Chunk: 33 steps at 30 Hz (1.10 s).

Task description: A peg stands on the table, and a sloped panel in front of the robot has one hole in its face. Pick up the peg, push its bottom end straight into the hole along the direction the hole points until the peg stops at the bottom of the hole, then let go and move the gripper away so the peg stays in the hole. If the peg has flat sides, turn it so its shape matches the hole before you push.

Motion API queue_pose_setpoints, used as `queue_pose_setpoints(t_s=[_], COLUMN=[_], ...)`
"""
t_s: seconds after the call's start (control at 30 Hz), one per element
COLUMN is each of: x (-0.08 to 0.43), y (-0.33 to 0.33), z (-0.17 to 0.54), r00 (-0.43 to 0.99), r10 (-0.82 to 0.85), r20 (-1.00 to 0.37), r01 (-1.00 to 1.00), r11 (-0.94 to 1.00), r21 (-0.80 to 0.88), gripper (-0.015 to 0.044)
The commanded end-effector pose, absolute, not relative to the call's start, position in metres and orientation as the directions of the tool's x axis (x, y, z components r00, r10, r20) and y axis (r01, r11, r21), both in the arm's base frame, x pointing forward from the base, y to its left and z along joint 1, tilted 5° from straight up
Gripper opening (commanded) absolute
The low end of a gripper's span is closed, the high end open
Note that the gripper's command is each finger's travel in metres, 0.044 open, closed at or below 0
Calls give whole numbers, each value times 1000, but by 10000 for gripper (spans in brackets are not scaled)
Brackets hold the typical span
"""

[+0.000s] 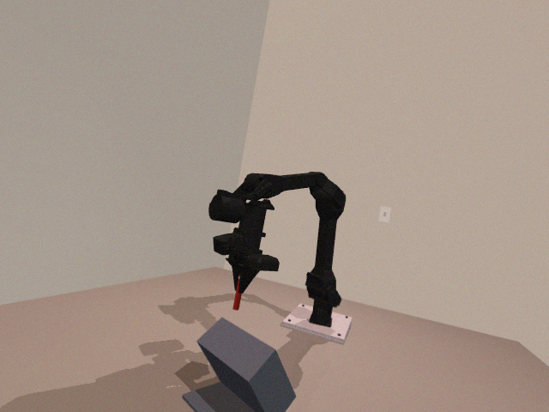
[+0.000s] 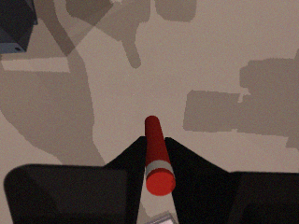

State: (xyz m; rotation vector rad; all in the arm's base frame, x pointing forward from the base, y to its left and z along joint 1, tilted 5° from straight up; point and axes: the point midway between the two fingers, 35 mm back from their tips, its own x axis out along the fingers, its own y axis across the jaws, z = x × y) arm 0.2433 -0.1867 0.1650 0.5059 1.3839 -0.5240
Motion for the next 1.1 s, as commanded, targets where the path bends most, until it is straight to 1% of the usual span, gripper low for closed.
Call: queue_pose_setpoints(t_s=[0.0, 1.07], x=[247, 272], y=[-183, -160], z=[165, 164], r00=[117, 186], r10=[-73, -213], r20=[-990, -959], r01=[589, 396], r11=[808, 910], r21=[10, -125], gripper=[0, 0])
